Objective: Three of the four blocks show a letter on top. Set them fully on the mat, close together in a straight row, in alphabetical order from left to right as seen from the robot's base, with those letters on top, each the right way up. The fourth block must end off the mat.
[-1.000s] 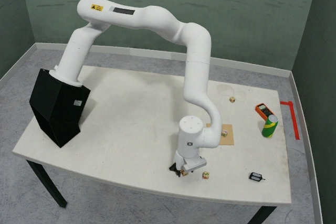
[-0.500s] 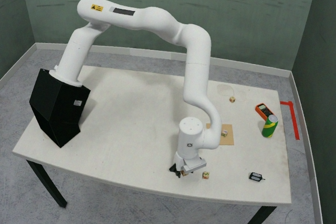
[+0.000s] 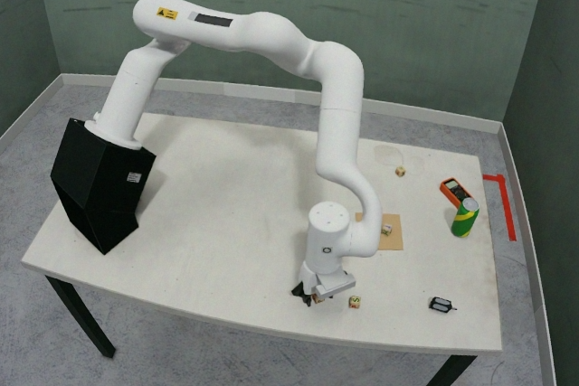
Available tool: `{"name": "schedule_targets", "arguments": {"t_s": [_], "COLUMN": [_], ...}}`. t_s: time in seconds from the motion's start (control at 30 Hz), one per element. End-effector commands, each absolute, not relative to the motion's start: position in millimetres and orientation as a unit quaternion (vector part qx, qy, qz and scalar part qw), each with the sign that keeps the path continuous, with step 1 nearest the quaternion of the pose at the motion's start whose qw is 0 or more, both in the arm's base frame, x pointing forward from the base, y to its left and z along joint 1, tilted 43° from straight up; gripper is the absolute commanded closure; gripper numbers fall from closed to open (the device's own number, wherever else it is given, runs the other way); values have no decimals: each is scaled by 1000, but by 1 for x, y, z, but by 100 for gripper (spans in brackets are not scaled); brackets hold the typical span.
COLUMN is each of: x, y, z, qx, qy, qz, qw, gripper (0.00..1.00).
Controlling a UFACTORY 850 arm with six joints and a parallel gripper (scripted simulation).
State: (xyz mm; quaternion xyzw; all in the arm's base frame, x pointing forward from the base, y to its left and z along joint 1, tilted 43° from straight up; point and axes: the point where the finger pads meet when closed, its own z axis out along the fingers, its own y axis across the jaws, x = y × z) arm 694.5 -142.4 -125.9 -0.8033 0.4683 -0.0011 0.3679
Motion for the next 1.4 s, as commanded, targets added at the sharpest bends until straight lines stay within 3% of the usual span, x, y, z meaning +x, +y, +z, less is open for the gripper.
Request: {"name": "schedule_targets", "arguments": {"t_s": [0.0,0.4,0.43,0.97,1.0,1.37], "x": [695,695,695,695,695,695], "y": [-143,-143,-143,-143,-143,-143], "z": [-125,-125,-125,-125,-125,-125], "qx": [-803,-803,-803,-803,-803,-803], "qy": [468,468,468,468,468,468], "qz": [-2,-2,-2,-2,-2,-2], "qw": [368,368,368,368,368,368], "gripper": [36,36,57,57,77,77]}}
